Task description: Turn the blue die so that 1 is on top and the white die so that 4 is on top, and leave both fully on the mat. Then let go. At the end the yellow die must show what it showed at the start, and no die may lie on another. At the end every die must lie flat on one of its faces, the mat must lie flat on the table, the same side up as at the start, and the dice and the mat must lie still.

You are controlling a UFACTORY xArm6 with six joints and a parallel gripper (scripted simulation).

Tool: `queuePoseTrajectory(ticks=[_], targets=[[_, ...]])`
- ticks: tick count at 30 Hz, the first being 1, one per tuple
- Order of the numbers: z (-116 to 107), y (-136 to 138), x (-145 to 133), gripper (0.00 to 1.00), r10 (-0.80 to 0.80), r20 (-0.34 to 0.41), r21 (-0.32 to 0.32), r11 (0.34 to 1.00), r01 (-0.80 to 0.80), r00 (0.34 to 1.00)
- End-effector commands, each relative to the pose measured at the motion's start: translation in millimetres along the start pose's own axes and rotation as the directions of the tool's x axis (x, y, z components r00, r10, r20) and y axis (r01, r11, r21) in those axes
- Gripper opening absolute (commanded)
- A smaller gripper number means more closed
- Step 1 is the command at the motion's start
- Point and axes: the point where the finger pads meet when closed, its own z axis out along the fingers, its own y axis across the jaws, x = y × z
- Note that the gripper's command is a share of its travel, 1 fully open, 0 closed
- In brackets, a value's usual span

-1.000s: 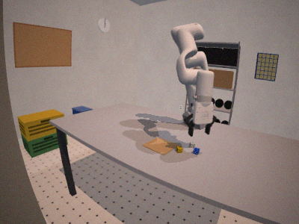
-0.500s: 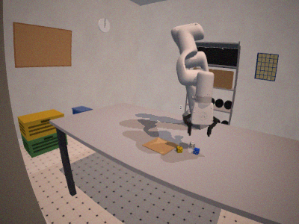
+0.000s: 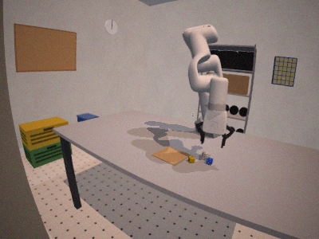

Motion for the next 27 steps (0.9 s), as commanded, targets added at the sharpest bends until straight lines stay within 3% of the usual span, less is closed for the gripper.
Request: queuePoseTrajectory(ticks=[1,11,12,27], targets=[[0.7,0.5,-0.5,1.00,0.147,0.018,0.013,0.989,-0.147,0.989],[1.1,0.5,-0.3,1.00,0.184,0.018,0.012,0.983,-0.184,0.983],[1.1,0.5,-0.3,0.42,0.184,0.018,0.012,0.983,-0.184,0.983],[1.1,0.5,-0.3,0.42,0.184,0.018,0.012,0.983,-0.184,0.983]])
